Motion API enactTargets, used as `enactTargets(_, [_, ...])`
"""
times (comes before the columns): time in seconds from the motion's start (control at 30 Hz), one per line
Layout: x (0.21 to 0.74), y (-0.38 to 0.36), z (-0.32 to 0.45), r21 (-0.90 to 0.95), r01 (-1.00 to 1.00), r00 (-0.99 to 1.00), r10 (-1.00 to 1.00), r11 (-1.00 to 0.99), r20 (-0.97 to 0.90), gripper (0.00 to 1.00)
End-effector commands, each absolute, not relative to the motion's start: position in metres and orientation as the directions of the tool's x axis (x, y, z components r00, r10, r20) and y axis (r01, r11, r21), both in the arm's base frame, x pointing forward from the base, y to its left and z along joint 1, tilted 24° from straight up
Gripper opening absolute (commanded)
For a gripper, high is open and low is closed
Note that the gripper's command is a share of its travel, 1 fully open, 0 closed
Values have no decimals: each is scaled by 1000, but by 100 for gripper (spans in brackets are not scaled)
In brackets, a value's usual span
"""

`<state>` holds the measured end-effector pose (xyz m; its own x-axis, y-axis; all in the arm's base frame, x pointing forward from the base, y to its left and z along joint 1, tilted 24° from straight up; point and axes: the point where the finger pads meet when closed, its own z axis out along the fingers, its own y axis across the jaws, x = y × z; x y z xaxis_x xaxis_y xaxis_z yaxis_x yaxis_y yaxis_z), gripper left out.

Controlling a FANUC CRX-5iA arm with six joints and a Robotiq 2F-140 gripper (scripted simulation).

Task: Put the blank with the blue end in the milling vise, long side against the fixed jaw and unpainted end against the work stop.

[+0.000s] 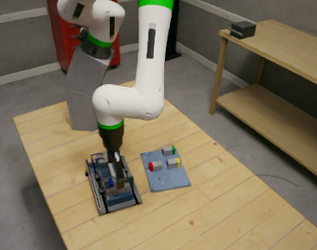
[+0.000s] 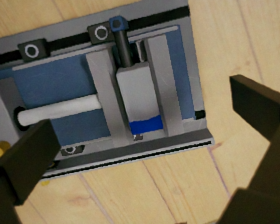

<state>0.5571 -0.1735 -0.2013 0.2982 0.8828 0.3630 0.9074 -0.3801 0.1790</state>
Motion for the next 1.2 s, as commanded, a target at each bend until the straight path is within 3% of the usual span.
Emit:
enactTargets(0.0, [558,-174,-201,181,907,298,883,-380,363,100])
enactTargets(0.57, [558,-174,-201,181,907,298,883,-380,363,100])
enactTargets(1.17, [542,-189,-151,181,907,298,883,-380,362,100])
